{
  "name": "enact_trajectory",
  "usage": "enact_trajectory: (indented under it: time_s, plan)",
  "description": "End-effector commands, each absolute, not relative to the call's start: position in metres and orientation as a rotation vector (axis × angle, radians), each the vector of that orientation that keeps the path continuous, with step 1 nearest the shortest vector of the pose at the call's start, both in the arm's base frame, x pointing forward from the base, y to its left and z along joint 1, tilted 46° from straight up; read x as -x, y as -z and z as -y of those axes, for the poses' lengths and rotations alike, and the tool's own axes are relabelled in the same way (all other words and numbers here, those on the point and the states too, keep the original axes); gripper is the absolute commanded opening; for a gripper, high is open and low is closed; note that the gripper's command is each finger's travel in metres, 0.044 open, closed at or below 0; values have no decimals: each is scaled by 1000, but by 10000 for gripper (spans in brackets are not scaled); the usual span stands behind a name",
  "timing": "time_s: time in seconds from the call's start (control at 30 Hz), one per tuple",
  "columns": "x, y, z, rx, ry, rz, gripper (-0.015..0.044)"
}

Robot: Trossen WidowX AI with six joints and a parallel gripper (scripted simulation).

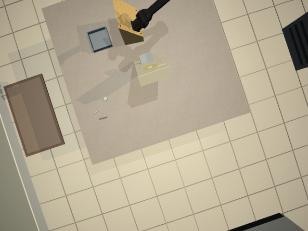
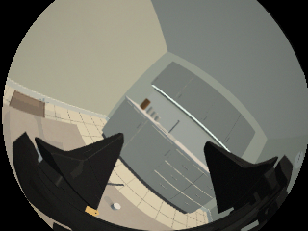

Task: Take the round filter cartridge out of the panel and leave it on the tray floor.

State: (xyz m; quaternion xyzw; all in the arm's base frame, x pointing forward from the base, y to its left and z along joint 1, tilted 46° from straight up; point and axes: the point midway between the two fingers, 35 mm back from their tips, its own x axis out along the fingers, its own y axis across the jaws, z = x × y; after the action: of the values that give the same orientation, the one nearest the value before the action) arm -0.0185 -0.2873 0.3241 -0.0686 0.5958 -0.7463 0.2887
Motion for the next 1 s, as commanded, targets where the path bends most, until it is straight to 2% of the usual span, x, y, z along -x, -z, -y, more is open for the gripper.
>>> enact_trajectory:
  time_s: [0.0,0.33,0.63,0.97]
  plan:
    - [17,-322,288,174,1982,-1586,374]
    - [-71,-199,294,-305,1405,-1311,114]
    - [-169,-138,253,-673,843,-1046,114]
    - [-249,-137,176,-1005,192,-750,114]
